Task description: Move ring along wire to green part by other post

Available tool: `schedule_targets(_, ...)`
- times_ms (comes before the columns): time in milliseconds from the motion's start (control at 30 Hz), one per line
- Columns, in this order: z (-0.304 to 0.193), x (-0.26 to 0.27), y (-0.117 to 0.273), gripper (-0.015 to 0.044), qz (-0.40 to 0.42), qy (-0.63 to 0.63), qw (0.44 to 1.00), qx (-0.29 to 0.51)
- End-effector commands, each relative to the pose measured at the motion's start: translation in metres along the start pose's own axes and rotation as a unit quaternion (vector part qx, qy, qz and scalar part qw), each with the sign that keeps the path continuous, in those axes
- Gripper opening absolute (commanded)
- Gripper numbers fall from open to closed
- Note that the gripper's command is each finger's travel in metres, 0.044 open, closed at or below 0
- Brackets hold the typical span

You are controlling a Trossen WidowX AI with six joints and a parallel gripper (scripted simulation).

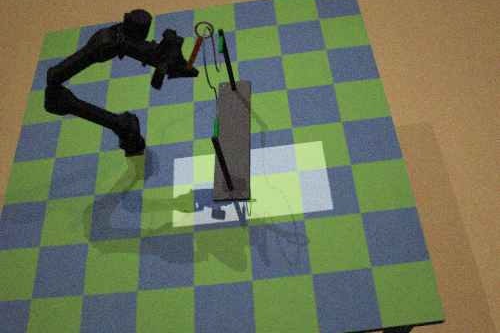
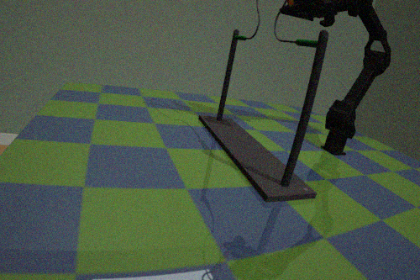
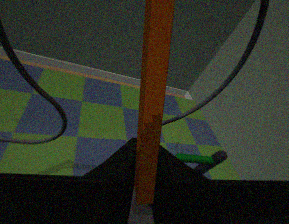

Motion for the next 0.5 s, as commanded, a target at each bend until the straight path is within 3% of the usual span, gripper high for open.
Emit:
schedule_targets(0, -0.0023, -0.0010, -0.0018, -0.0150, -0.016, 0.030, 0.999, -0.005)
schedule_targets(467, -0.0019, -0.0045, -0.0025, -0.0150, -0.056, 0.107, 0.992, -0.025)
Point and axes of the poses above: the point midway between the two fingers, 35 mm back from their tips, its own y axis back along the fingers, its own x axis across the jaws, z = x × y, the point moved 3 cm from there along y, back along the fingers, and after that the axes turned 13 degrees about -y, right-handed, at the moved point
